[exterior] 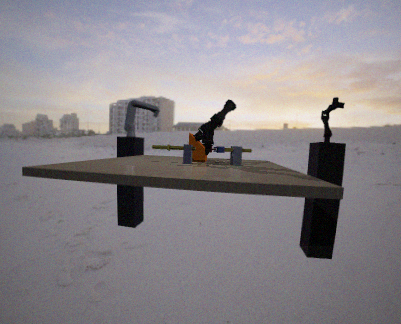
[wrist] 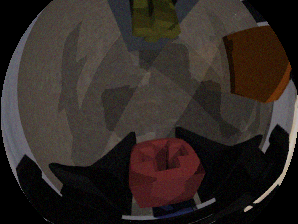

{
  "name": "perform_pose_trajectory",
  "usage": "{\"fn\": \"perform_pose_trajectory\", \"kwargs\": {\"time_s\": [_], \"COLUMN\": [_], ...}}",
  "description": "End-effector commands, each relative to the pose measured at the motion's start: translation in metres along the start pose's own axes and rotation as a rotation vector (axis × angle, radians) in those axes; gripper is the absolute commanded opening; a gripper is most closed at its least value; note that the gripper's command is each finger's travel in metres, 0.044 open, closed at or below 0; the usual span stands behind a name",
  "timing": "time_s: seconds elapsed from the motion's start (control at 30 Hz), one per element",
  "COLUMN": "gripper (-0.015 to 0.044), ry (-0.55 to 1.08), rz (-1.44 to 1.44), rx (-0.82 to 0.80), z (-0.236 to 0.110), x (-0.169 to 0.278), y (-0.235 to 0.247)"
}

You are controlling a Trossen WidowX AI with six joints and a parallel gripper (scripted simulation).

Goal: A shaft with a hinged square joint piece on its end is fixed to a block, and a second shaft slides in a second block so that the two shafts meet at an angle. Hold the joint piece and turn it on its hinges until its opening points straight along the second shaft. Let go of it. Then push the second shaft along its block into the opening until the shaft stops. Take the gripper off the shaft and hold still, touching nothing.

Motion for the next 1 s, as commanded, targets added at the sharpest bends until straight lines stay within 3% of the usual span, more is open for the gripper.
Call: {"fn": "perform_pose_trajectory", "kwargs": {"time_s": [0.0, 0.07, 0.23, 0.33, 0.7, 0.97], "gripper": [0.0000, 0.0000, 0.0131, 0.0147, 0.0436, 0.0440], "ry": [0.000, 0.000, 0.000, 0.000, 0.000, 0.000], "rz": [0.000, 0.000, 0.000, 0.000, 0.000, 0.000], "rx": [0.000, 0.000, 0.000, 0.000, 0.000, 0.000], "z": [0.0000, 0.0000, 0.0000, 0.0000, 0.0000, 0.0000], "x": [0.0000, 0.0000, 0.0000, 0.0000, 0.0000, 0.0000], "y": [0.0000, 0.0000, 0.0000, 0.0000, 0.0000, 0.0000]}}
Point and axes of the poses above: the point midway between the two fingers, 35 mm back from their tips, its own z axis out along the fingers, its own y axis across the jaws, x = y × z, the point moved 1 cm from there along -z, back along the fingers, and after that the axes turned 12 degrees about z, right-handed, at the moved point
